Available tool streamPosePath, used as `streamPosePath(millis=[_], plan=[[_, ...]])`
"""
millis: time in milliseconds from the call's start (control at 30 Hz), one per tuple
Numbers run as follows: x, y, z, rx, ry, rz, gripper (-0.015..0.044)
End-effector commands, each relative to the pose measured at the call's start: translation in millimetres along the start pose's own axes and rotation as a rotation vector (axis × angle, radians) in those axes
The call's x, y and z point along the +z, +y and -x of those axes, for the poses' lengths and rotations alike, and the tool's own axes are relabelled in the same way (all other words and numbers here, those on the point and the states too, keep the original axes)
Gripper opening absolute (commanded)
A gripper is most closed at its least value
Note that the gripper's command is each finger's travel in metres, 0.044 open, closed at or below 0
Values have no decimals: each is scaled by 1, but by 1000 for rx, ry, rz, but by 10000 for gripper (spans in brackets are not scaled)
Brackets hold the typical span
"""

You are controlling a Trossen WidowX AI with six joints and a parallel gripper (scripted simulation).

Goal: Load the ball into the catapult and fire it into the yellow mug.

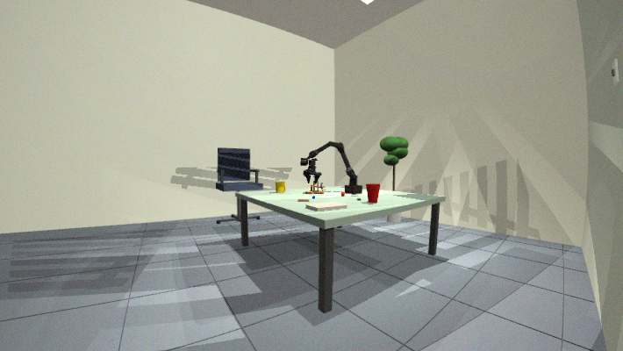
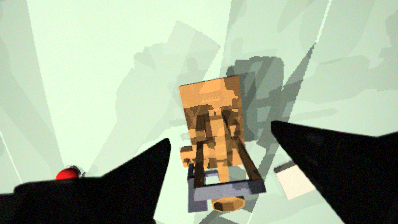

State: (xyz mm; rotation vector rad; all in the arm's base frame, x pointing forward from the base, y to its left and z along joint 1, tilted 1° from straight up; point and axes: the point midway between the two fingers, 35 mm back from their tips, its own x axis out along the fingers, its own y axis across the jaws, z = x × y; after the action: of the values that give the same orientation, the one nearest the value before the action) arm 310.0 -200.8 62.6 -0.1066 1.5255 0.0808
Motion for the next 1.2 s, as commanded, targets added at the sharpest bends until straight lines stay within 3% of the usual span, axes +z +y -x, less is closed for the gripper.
streamPosePath(millis=[0, 1167], plan=[[-1, 0, -7, 1, 7, -4, 440], [-2, 1, -58, 2, 7, -4, 440]])
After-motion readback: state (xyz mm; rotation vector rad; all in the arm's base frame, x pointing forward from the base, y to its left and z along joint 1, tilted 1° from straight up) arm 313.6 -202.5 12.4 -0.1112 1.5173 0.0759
